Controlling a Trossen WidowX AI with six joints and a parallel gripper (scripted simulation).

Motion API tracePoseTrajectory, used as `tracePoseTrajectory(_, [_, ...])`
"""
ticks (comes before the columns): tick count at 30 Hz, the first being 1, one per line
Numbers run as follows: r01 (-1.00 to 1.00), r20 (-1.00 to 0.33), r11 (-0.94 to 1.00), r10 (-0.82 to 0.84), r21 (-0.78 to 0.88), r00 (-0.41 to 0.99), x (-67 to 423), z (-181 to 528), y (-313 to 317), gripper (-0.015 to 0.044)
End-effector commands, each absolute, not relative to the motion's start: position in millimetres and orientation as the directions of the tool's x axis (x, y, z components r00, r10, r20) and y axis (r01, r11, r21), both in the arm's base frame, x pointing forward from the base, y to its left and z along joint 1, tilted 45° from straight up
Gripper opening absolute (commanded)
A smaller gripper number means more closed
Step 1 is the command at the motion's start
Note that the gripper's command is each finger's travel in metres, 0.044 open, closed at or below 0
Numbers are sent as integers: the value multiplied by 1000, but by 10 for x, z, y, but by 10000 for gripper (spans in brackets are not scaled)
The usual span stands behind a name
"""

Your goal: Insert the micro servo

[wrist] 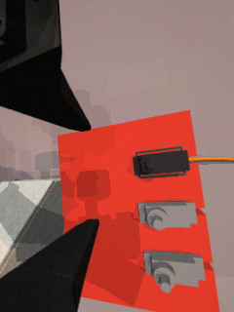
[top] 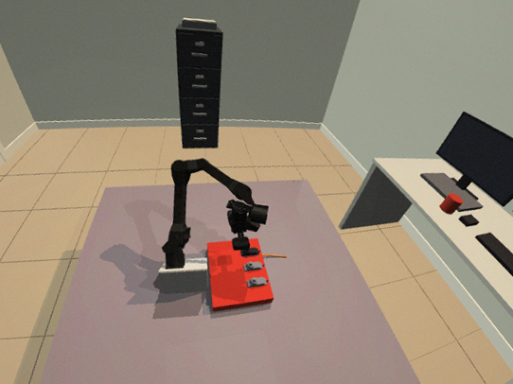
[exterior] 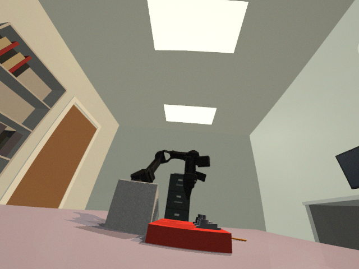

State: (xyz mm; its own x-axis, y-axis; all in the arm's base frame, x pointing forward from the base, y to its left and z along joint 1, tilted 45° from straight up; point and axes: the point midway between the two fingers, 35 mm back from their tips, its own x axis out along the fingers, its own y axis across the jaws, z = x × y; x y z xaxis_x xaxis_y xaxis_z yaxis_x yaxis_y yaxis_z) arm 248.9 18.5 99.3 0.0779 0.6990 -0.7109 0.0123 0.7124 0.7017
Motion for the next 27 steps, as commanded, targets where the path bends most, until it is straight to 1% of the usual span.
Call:
tracePoseTrajectory(1, [9,-708,710,703,705,67,2225,1046,156,440])
tracePoseTrajectory(7, [9,-708,710,703,705,67,2226,1062,141,440])
tracePoseTrajectory(14, [7,-705,706,706,708,70,2223,1340,-115,440])
tracePoseTrajectory(27, [7,-705,706,706,708,70,2223,1340,-115,440])
